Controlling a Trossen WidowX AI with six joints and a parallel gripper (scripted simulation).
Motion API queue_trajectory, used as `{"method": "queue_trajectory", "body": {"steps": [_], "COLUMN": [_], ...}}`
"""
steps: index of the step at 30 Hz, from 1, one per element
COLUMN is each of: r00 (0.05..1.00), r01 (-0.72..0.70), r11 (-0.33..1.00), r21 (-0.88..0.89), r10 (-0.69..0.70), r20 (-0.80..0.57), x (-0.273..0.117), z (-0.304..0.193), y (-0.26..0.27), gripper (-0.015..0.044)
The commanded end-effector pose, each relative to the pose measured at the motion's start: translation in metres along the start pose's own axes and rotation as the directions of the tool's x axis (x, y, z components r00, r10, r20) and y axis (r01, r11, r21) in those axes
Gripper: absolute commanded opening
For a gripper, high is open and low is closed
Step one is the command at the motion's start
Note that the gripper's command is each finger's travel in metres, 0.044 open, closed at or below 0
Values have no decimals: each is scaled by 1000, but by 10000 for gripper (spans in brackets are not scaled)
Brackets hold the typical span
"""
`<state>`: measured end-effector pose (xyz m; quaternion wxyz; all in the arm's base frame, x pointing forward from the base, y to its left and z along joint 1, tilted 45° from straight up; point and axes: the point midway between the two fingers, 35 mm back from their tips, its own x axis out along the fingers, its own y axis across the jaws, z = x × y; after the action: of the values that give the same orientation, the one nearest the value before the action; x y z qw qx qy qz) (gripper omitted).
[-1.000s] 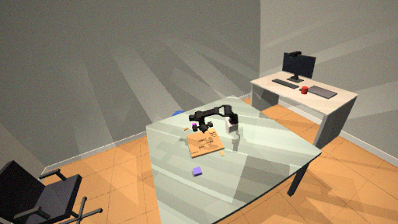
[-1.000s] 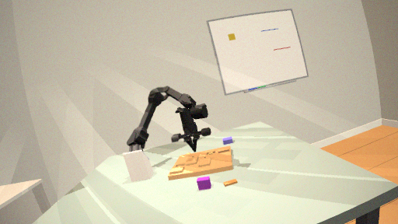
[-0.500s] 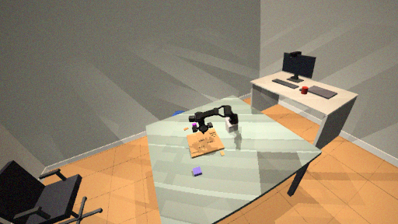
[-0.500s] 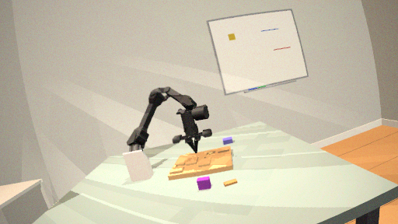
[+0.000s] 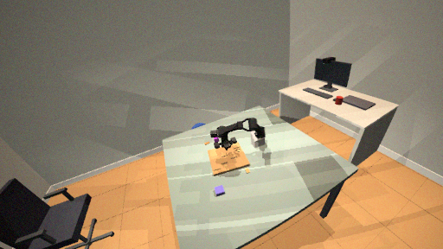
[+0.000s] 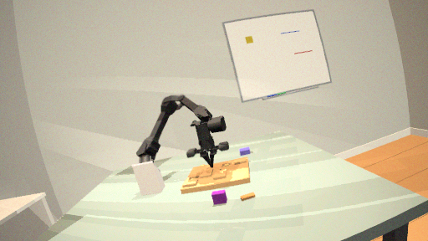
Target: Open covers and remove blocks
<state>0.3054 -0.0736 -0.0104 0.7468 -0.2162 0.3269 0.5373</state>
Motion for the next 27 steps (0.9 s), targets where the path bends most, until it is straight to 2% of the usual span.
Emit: {"method": "queue_trajectory", "body": {"steps": [1,27], "r00": [1000,1000], "r01": [-5,-6], "r11": [1000,1000], "r21": [10,10], "r10": [5,6], "r20": [5,8], "x": [6,31], "z": [0,1], "y": [2,3], "gripper": [0,0]}}
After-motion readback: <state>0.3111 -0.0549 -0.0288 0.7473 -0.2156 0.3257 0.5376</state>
